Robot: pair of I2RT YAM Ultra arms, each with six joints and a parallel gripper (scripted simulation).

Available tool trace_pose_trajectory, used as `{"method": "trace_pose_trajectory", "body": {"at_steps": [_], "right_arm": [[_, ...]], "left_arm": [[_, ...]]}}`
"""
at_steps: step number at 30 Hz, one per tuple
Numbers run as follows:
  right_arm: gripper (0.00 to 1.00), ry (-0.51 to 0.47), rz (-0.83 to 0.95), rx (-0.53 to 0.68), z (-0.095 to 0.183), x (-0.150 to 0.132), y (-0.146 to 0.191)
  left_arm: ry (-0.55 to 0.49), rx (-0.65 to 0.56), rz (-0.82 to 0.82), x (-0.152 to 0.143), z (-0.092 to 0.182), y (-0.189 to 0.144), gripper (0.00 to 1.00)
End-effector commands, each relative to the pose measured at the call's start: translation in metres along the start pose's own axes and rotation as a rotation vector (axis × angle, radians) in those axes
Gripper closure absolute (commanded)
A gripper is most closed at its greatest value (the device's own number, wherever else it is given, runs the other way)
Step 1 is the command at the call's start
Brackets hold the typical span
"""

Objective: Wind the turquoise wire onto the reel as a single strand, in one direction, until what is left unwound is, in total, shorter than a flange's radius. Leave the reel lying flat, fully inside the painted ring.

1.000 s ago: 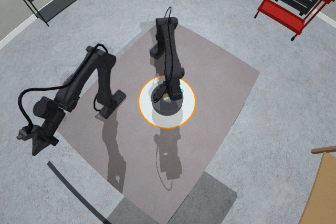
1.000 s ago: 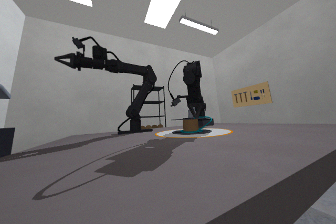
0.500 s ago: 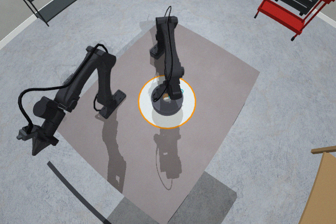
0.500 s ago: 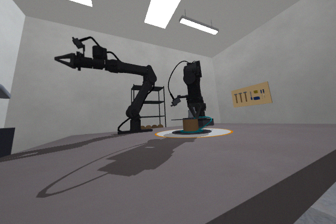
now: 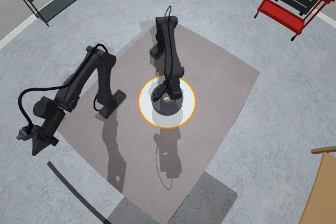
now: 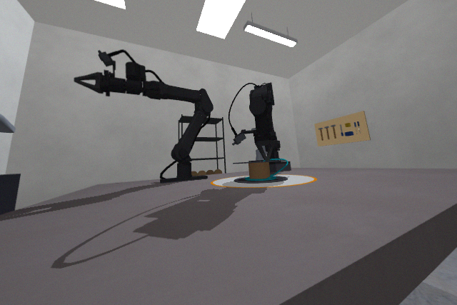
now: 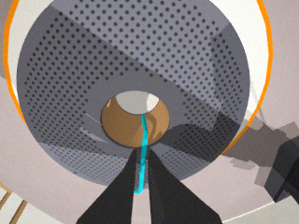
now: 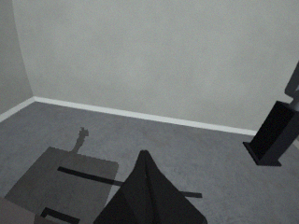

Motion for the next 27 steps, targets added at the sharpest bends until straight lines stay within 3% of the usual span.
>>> {"method": "trace_pose_trajectory", "body": {"at_steps": [1, 12, 27], "right_arm": [[1.00, -0.071, -0.008, -0.007, 0.007, 0.018, -0.004], [1.00, -0.071, -0.008, -0.007, 0.007, 0.018, -0.004], [1.00, -0.071, -0.008, -0.007, 0.007, 0.018, -0.004]], "left_arm": [[-0.015, -0.003, 0.002, -0.003, 0.001, -0.002, 0.89], [-0.015, -0.003, 0.002, -0.003, 0.001, -0.002, 1.00], [-0.015, -0.003, 0.002, -0.007, 0.015, -0.003, 1.00]]}}
Point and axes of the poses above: on each arm, the point where the finger pads meet when closed, its own z axis back along the fingers, its own y axis across the jaws, x = y × z, the point moved 8 cm from there along z, back along the fingers, and after that the axes turned 10 degrees about z, right-handed, at the moved point
